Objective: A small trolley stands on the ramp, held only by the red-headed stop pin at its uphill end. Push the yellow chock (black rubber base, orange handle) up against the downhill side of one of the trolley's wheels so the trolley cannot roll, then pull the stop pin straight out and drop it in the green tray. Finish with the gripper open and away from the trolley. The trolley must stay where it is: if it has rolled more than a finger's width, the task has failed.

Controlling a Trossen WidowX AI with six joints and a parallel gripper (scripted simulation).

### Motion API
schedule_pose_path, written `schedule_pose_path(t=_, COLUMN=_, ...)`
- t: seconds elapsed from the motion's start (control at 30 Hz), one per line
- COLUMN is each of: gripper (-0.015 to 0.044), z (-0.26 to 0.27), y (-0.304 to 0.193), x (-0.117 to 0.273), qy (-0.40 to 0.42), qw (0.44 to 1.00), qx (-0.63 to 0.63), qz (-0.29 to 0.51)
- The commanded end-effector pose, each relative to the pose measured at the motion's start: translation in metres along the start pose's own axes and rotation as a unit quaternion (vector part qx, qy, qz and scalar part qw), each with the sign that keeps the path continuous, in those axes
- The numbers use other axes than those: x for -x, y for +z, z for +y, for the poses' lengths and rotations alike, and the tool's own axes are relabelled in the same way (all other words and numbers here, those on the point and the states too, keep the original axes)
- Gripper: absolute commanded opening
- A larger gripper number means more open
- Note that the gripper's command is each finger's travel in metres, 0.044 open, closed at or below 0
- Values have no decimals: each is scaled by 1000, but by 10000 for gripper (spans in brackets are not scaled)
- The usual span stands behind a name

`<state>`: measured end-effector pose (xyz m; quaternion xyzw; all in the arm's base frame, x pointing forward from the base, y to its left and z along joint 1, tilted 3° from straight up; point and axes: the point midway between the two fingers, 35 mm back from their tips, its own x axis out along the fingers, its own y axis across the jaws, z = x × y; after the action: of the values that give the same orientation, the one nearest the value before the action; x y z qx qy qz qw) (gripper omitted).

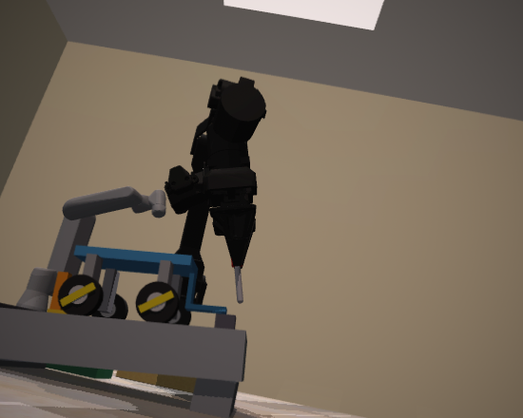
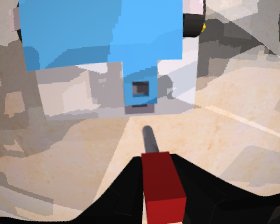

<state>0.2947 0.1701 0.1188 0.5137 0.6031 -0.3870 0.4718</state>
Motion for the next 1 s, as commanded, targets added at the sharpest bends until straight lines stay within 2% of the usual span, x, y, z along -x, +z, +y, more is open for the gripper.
schedule_pose_path(t=0.0, gripper=0, z=2, y=-8, x=1, qy=4, qw=1000, qx=-2, qz=2)
schedule_pose_path(t=0.3, gripper=0, z=0, y=-16, x=0, qy=4, qw=1000, qx=-2, qz=2)
schedule_pose_path(t=0.97, gripper=0, z=-69, y=-17, x=-3, qy=1, qw=1000, qx=-3, qz=3)
